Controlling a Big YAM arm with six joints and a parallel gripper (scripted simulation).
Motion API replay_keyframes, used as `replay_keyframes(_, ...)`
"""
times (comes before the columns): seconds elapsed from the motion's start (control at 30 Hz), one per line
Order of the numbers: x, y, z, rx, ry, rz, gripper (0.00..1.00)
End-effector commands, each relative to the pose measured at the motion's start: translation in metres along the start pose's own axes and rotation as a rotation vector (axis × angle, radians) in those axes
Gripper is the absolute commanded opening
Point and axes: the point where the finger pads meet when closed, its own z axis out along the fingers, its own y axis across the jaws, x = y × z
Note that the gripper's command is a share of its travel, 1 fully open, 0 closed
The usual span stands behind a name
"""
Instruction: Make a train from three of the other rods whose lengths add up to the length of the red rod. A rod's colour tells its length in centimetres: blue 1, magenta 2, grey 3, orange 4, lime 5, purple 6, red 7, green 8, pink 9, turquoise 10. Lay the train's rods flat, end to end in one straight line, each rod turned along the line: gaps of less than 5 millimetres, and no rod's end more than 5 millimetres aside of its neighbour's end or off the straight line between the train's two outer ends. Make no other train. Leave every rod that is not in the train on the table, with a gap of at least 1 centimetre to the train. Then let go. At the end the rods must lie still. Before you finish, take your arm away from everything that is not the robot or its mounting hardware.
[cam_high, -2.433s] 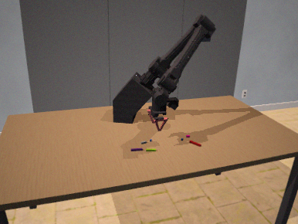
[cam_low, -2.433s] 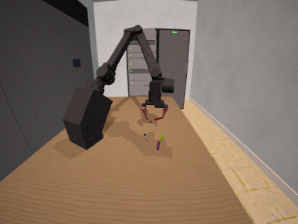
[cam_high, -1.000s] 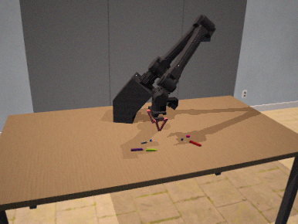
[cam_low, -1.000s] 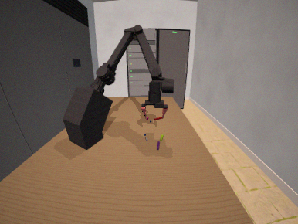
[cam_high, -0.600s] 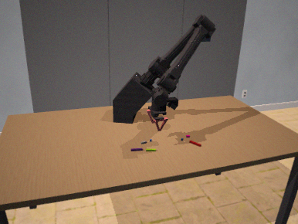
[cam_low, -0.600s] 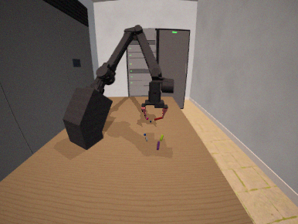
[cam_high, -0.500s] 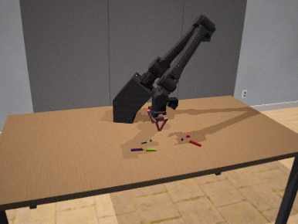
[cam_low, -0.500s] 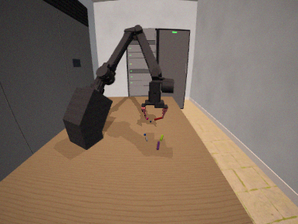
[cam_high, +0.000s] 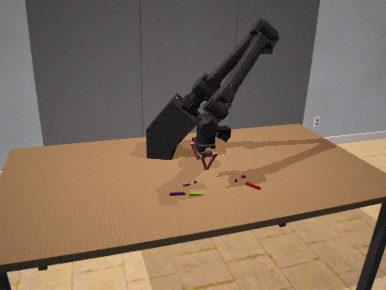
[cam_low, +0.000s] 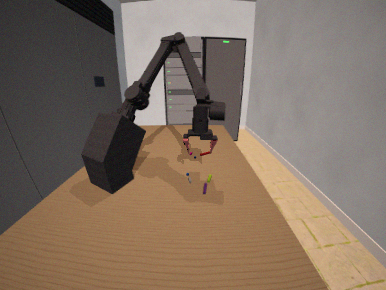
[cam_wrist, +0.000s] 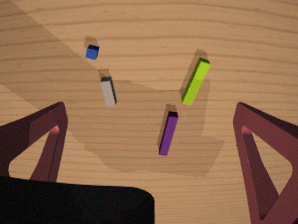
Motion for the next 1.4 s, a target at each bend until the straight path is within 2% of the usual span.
replay_keyframes(0.0, 0.007, -0.001, -0.005, 0.007, -0.002, 0.011, 1.0)
replay_keyframes(0.67, 0.007, -0.001, -0.005, 0.008, -0.002, 0.026, 1.0)
replay_keyframes(0.87, -0.003, -0.002, 0.001, 0.003, -0.005, 0.066, 1.0)
replay_keyframes(1.1, -0.012, -0.006, 0.0, 0.017, 0.001, 0.254, 1.0)
replay_keyframes(1.17, -0.012, -0.006, 0.0, 0.017, 0.001, 0.254, 1.0)
replay_keyframes(1.37, -0.016, -0.006, 0.003, 0.017, 0.0, 0.445, 1.0)
